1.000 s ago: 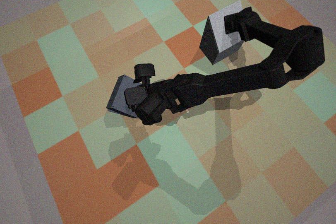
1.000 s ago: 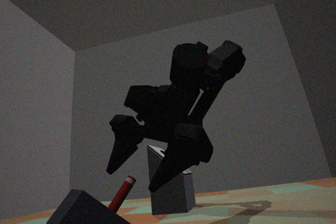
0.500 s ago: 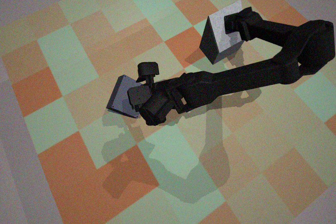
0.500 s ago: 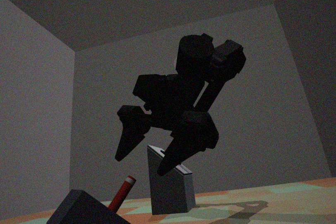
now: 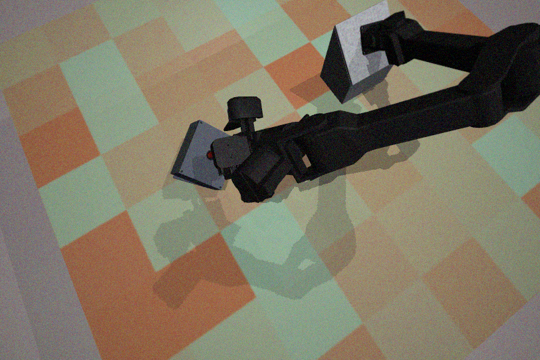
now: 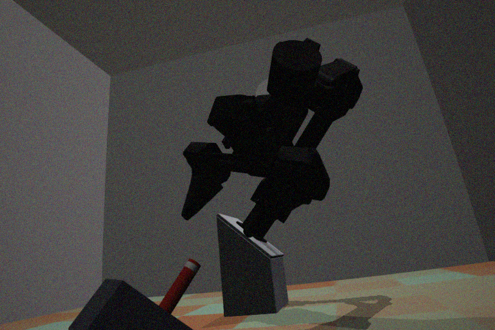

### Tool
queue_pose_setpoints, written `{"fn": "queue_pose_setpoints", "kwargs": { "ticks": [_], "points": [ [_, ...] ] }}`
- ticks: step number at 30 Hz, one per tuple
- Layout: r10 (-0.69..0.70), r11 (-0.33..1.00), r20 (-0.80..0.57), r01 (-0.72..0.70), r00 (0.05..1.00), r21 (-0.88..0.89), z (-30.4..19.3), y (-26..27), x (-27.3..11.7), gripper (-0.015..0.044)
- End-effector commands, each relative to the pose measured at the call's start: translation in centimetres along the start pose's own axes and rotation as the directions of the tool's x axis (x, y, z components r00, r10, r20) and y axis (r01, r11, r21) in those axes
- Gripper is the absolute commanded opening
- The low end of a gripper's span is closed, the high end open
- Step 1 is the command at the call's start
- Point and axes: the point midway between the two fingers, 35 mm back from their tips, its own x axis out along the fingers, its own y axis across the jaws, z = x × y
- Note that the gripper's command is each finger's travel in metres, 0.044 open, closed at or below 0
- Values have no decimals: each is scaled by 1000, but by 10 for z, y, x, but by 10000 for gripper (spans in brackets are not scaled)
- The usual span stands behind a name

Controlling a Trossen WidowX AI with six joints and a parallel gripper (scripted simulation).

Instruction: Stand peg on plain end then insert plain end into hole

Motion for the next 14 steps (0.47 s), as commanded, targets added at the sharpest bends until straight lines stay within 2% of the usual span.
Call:
{"fn": "queue_pose_setpoints", "kwargs": {
  "ticks": [1, 14],
  "points": [
    [3, 1000, 1, -3, 1000, -3, 0, 0, -8, 440],
    [2, 1000, 2, -2, 1000, -3, 0, 0, -26, 440]
  ]
}}
